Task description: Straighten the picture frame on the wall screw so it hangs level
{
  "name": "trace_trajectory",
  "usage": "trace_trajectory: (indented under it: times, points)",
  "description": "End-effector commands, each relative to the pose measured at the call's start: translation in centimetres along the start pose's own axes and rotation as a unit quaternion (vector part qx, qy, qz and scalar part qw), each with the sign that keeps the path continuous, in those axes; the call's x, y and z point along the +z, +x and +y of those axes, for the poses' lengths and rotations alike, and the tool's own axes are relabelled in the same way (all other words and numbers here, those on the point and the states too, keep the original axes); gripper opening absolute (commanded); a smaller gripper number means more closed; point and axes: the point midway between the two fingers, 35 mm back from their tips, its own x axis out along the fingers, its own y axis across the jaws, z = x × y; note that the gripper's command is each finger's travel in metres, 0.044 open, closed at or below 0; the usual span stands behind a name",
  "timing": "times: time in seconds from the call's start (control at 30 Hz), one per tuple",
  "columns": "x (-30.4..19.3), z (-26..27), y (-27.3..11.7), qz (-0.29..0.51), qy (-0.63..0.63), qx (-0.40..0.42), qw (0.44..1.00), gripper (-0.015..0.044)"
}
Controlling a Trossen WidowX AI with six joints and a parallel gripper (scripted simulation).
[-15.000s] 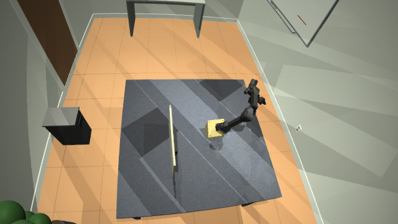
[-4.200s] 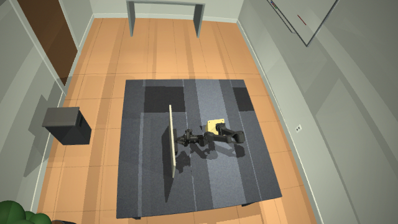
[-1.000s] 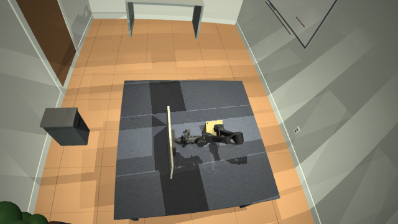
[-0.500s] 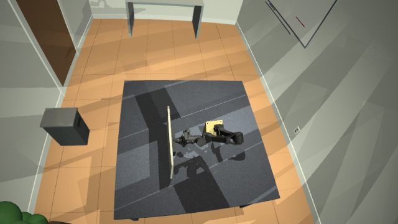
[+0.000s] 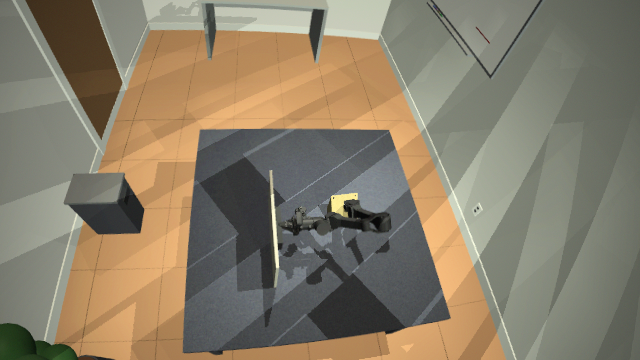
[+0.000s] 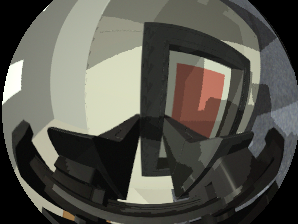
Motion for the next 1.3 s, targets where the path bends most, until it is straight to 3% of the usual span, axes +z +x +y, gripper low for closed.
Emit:
trace_trajectory:
  times: [0.0,1.27]
  points:
    - [0.07,0.17,0.00,0.000,-0.002,0.003,1.000,0.0000]
    - [0.02,-0.47,0.01,0.002,0.000,0.000,1.000,0.0000]
